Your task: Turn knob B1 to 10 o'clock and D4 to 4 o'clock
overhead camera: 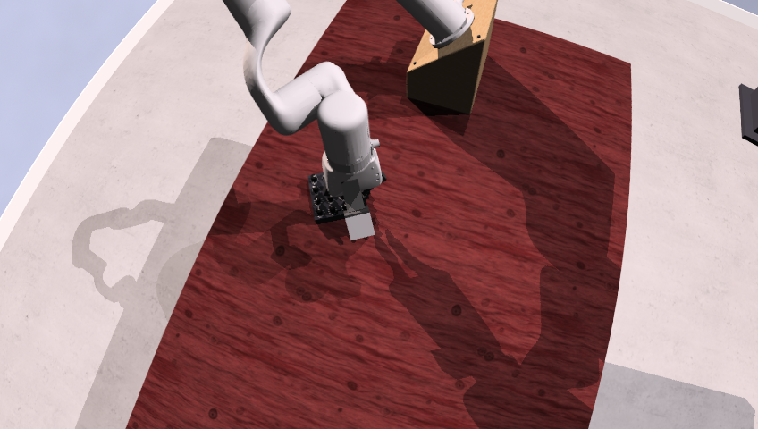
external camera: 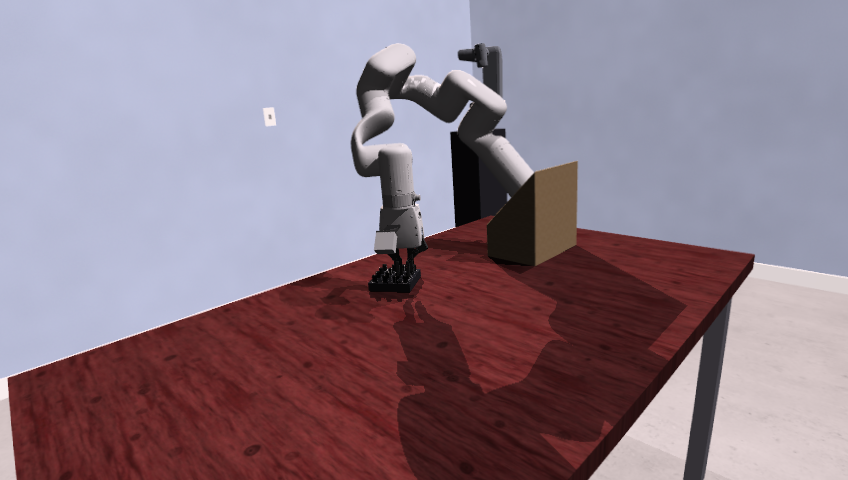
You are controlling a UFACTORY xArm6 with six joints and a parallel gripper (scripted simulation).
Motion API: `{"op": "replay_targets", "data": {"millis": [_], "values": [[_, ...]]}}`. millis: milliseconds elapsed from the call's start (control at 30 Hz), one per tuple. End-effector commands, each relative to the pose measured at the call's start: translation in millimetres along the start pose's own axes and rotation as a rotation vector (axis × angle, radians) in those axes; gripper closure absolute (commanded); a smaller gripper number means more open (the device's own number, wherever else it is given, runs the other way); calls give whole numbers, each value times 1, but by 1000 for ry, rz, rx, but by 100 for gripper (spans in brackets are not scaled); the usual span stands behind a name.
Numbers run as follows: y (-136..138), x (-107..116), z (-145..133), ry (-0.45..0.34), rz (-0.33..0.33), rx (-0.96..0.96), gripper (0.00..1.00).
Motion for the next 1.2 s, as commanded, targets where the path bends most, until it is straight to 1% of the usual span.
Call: {"op": "replay_targets", "data": {"millis": [0, 633, 1167], "values": [[1, 1, 1, 3, -1, -1, 81], [1, 1, 1, 3, -1, -1, 81], [1, -8, 1, 3, -1, -1, 81]]}}
Point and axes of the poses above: the point where the finger pads meet when closed, its own x axis back along the fingers, its own y axis across the jaws, z = x × y, the point moved 3 cm from there along x, back along the fingers, and after that the axes turned 1 degree about x, right-handed, at the moved point
